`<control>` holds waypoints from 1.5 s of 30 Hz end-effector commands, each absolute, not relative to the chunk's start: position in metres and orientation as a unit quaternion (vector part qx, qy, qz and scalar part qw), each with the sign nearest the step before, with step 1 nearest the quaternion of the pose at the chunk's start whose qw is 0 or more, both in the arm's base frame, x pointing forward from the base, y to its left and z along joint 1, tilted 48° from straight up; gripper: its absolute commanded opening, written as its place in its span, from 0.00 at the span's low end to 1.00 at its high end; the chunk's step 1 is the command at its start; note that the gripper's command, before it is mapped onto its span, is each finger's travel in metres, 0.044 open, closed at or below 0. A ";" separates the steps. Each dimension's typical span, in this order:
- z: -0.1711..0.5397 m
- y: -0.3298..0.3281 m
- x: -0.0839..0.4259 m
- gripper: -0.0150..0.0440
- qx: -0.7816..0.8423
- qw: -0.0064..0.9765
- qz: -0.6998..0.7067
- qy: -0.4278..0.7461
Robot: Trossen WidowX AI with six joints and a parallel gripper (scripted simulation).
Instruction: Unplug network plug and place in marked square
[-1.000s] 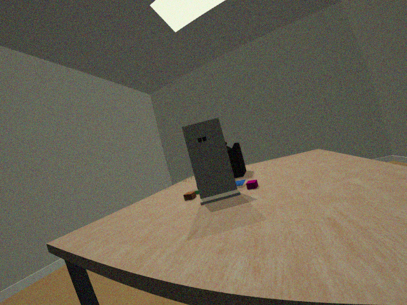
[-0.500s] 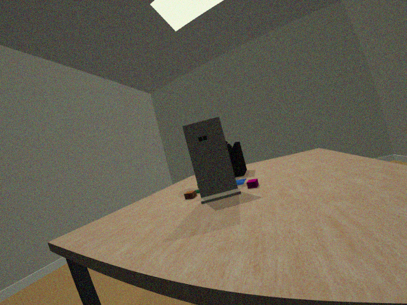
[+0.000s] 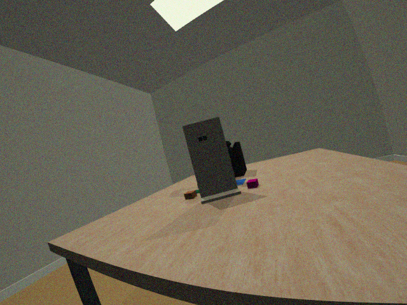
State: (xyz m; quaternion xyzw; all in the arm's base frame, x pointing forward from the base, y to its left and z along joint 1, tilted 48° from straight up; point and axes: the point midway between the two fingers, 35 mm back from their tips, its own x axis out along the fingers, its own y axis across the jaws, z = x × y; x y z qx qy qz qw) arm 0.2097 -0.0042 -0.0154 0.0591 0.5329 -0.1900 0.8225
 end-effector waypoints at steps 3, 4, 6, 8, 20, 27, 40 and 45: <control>-0.006 0.001 0.212 0.52 0.062 0.827 -0.191 0.525; -0.005 0.002 0.211 0.52 0.062 0.827 -0.191 0.525; -0.003 0.003 0.211 0.52 0.062 0.827 -0.191 0.524; -0.002 0.004 0.210 0.52 0.061 0.828 -0.191 0.524; 0.005 0.017 0.209 0.52 0.059 0.823 -0.191 0.532; 0.019 0.033 0.210 0.52 0.061 0.823 -0.190 0.532; 0.048 0.063 0.206 0.52 0.062 0.824 -0.191 0.529; 0.060 0.073 0.202 0.52 0.062 0.826 -0.190 0.527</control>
